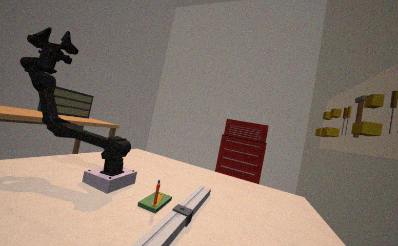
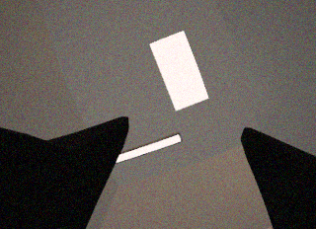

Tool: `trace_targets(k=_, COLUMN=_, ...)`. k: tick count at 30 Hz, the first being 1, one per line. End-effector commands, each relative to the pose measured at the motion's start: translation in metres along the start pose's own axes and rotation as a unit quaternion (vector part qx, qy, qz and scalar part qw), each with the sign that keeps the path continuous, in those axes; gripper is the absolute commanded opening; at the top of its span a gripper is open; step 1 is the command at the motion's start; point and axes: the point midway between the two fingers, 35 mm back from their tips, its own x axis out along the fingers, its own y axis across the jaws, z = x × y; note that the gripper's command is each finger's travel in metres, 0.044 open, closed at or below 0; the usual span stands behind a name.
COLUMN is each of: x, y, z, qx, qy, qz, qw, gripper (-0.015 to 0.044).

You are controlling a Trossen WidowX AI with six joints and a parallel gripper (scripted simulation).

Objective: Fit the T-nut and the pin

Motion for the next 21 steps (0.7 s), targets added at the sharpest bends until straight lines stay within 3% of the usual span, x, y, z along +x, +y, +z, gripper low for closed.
trace_targets(k=1, x=0.004, y=0.007, z=-0.001, qx=-0.002, qy=0.002, qz=0.009, qw=1.0, gripper=0.0426)
trace_targets(k=3, x=0.032, y=0.063, z=-0.013, qx=-0.015, qy=0.018, qz=0.082, qw=0.996, gripper=0.044)
trace_targets(k=7, x=0.048, y=0.106, z=-0.023, qx=-0.024, qy=0.029, qz=0.136, qw=0.99, gripper=0.044)
trace_targets(k=12, x=0.068, y=0.195, z=-0.044, qx=-0.044, qy=0.05, qz=0.247, qw=0.967, gripper=0.044)
trace_targets(k=21, x=0.056, y=0.367, z=-0.093, qx=-0.074, qy=0.083, qz=0.461, qw=0.88, gripper=0.044)
